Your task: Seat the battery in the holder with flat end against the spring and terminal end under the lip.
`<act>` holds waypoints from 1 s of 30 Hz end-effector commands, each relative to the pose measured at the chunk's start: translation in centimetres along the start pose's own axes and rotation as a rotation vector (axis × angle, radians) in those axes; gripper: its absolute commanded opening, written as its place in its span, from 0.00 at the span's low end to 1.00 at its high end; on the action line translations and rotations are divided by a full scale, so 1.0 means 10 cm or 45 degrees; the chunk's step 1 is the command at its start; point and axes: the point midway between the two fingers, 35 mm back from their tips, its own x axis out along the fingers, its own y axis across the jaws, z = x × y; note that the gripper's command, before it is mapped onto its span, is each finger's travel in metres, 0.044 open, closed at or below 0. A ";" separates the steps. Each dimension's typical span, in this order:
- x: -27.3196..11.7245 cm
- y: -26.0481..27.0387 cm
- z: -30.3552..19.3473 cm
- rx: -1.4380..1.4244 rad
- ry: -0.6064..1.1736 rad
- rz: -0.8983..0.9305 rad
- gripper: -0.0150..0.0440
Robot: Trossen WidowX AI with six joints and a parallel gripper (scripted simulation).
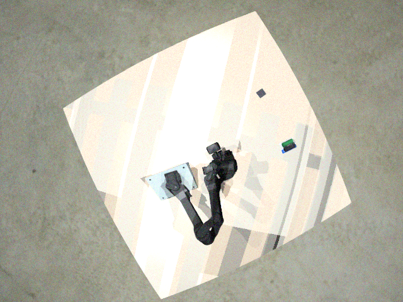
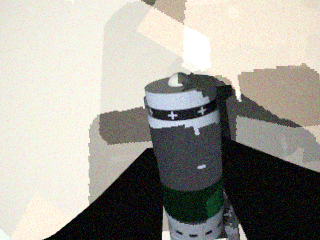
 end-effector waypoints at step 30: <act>0.02 -0.04 -0.16 -0.025 -0.081 0.046 0.39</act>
